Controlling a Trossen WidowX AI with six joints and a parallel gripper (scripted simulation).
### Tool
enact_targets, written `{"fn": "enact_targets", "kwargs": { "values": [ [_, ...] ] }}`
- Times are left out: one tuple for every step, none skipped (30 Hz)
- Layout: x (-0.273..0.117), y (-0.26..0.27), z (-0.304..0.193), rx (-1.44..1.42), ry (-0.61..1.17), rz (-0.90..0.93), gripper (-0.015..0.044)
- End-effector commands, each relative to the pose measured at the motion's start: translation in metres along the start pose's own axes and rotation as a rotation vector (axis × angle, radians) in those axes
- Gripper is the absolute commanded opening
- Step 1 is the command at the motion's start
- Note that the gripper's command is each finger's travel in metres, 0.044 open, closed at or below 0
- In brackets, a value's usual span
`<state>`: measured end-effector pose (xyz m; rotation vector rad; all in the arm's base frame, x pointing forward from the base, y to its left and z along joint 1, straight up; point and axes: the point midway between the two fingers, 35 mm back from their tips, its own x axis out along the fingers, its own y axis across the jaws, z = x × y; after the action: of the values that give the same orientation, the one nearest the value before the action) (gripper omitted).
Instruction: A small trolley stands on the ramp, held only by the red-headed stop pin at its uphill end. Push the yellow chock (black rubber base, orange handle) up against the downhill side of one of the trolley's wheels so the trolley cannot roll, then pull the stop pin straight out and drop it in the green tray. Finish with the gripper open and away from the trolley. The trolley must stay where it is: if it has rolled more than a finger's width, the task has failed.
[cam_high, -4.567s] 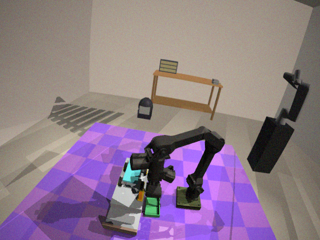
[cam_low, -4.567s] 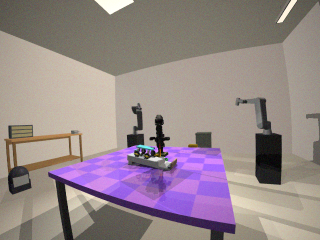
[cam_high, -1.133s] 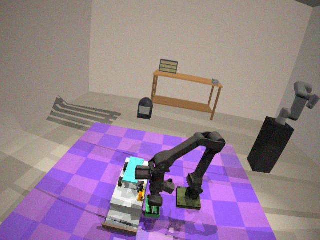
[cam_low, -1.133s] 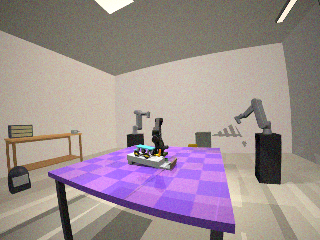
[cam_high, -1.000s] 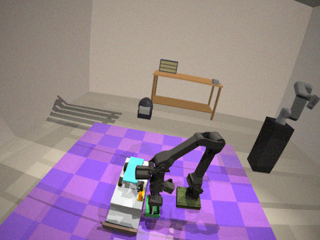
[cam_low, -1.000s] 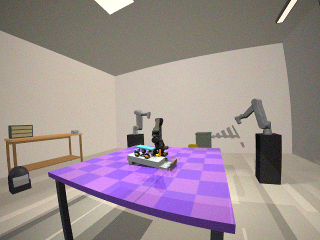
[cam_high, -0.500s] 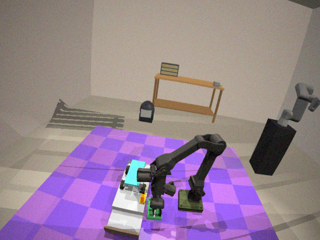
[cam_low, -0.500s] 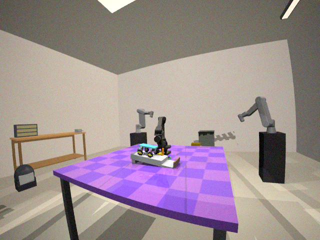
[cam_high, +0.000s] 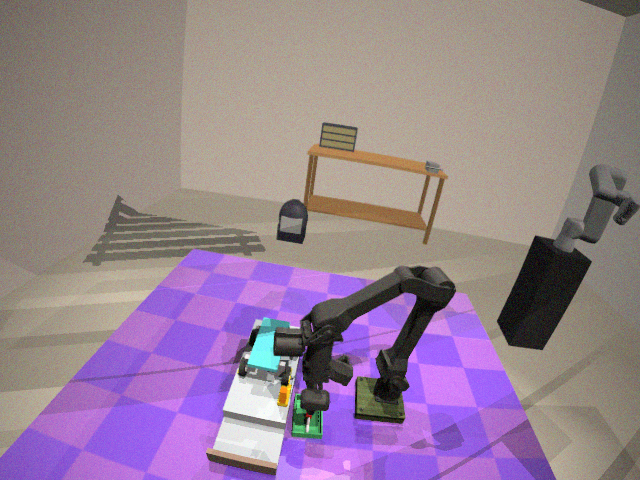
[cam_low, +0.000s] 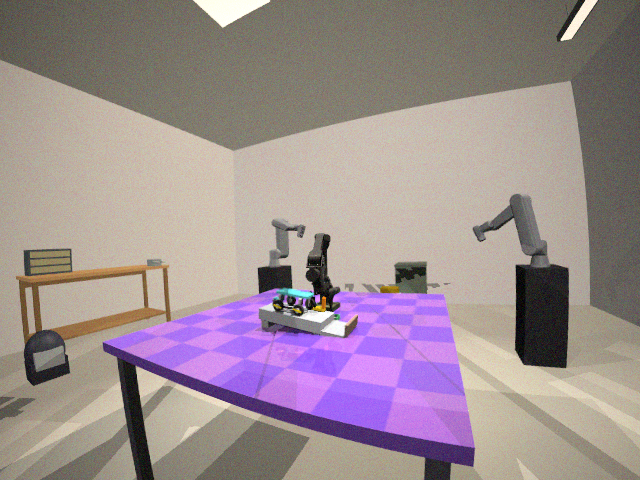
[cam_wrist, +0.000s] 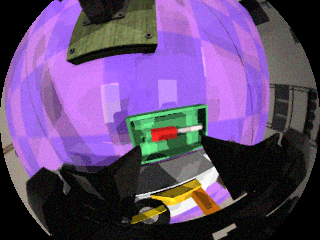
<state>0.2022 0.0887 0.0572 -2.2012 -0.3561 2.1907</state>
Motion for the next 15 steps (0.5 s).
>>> {"fn": "enact_targets", "kwargs": {
  "values": [
    [-0.014,-0.002,0.000,-0.005,0.005,-0.004,0.0419],
    [-0.017,-0.003,0.000,-0.005,0.005,-0.004,0.0440],
    [-0.020,-0.003,0.000,-0.005,0.005,-0.004,0.0440],
    [-0.023,-0.004,0.000,-0.005,0.005,-0.004,0.0440],
    [-0.023,-0.004,0.000,-0.005,0.005,-0.004,0.0440],
    [-0.025,-0.004,0.000,-0.005,0.005,-0.004,0.0440],
    [-0.028,-0.005,0.000,-0.005,0.005,-0.004,0.0440],
    [-0.032,-0.005,0.000,-0.005,0.006,-0.004,0.0440],
    [-0.035,-0.006,-0.001,-0.005,0.006,-0.004,0.0440],
    [-0.038,-0.006,-0.001,-0.005,0.006,-0.004,0.0440],
    [-0.040,-0.007,-0.001,-0.005,0.006,-0.004,0.0440],
    [-0.043,-0.007,0.000,-0.005,0.006,-0.004,0.0440],
    [-0.046,-0.008,-0.001,-0.005,0.006,-0.004,0.0440],
    [-0.048,-0.008,-0.001,-0.005,0.006,-0.004,0.0440],
    [-0.051,-0.009,-0.001,-0.005,0.006,-0.004,0.0440]
  ]
}}
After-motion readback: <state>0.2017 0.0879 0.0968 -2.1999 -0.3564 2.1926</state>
